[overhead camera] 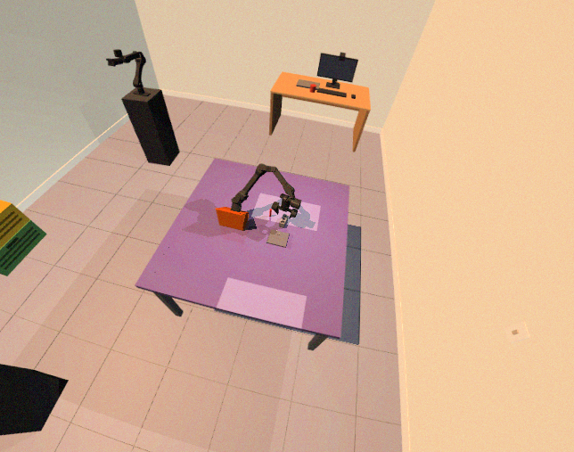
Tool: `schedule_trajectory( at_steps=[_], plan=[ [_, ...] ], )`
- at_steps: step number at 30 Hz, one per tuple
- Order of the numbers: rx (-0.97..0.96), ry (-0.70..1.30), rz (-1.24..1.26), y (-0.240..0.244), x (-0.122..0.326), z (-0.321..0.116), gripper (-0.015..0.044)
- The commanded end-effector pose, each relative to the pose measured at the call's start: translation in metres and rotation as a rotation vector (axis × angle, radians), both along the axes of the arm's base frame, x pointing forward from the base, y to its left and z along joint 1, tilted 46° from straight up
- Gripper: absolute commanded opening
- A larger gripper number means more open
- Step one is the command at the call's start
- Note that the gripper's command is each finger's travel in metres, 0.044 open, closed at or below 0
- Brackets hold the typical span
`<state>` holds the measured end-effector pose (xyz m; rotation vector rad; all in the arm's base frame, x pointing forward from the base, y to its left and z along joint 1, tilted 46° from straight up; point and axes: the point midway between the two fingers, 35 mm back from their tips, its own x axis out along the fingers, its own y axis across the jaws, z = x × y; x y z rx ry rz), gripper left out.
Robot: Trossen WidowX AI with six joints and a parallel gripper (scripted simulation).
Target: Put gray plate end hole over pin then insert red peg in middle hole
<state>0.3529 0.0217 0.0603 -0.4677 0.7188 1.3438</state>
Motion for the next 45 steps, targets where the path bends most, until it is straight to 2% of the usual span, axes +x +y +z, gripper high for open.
schedule_trajectory(
  at_steps=[1,45],
  plan=[
    [0.002,-0.012,-0.014,0.004,0.003,-0.004,0.044],
    [0.005,-0.012,-0.014,0.058,0.01,-0.052,0.044]
  ],
)
